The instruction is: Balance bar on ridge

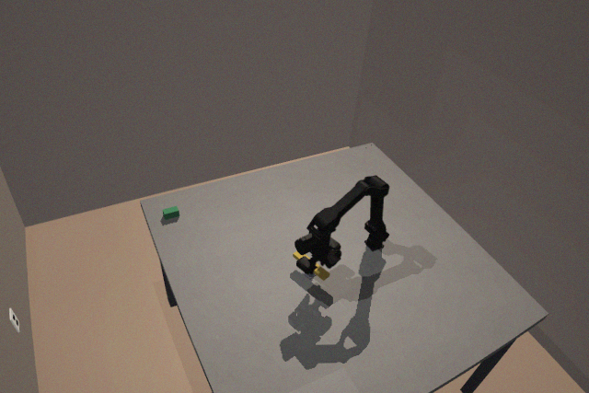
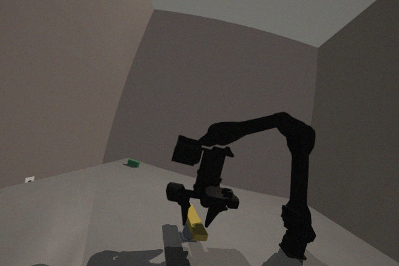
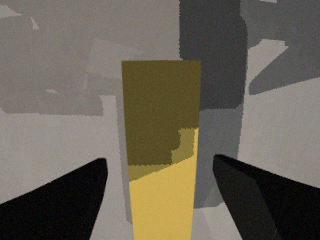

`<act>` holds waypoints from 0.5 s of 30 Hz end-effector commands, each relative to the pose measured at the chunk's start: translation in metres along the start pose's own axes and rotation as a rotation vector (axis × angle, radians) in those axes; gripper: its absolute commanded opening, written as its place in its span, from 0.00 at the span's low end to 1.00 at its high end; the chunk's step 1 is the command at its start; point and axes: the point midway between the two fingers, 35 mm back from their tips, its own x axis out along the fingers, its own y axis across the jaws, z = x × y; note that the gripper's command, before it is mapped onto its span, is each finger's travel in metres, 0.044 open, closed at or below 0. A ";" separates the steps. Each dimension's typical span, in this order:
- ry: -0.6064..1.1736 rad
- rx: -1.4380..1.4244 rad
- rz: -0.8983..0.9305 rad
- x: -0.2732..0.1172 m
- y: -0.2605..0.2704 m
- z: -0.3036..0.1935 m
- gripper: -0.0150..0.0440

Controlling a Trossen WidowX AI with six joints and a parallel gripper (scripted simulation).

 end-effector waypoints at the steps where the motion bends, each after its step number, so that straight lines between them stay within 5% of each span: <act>1: 0.000 0.000 0.000 0.000 0.000 0.000 0.92; 3: 0.000 0.000 0.000 0.000 0.000 0.000 1.00; 7: 0.000 0.000 0.000 -0.008 -0.002 0.000 1.00; 15: 0.000 0.000 0.000 -0.098 -0.001 0.000 1.00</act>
